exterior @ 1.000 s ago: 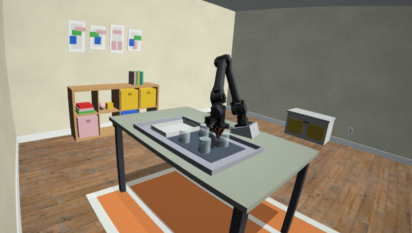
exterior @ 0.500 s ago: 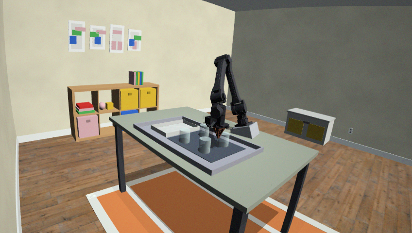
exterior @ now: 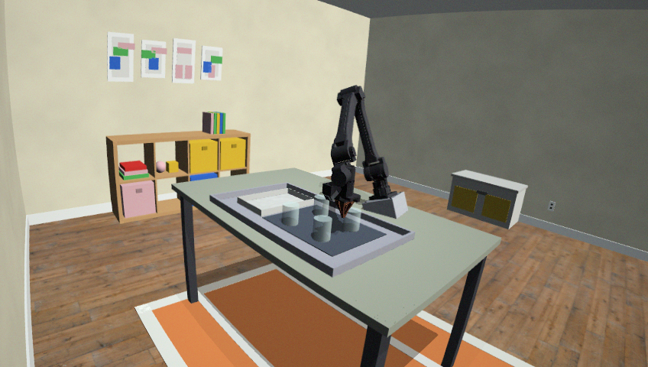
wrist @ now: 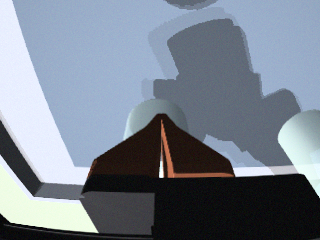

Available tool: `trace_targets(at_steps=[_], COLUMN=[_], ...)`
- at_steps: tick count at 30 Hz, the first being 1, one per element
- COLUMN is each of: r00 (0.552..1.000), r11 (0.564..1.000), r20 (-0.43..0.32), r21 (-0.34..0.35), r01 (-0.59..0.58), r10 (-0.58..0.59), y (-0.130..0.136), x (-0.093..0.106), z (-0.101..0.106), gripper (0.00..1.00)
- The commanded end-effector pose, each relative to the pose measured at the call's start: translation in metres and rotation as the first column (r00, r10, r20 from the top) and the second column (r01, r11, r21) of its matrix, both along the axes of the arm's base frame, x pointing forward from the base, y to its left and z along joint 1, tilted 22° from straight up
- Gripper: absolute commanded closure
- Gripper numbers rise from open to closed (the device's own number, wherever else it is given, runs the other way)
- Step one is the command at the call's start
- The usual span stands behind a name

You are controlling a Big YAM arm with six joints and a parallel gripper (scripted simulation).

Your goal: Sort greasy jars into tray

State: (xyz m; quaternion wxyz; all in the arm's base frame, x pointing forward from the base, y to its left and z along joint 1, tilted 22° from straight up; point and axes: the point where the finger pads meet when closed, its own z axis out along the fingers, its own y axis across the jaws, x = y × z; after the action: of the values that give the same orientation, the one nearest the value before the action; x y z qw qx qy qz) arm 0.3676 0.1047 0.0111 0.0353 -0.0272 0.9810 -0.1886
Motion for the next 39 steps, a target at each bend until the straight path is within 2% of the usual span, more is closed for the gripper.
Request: trace_targets(at_steps=[1,39], r00=[1.000,1.000], r11=[1.000,1.000], r20=[0.024,0.024], r21=[0.008,0.008], r01=[-0.005,-0.005], r10=[0.005,0.005], y=[0.0040,0.0037], x=[0.0019,-0.0025], z=[0.0051,0.0047], gripper=[1.00,1.00])
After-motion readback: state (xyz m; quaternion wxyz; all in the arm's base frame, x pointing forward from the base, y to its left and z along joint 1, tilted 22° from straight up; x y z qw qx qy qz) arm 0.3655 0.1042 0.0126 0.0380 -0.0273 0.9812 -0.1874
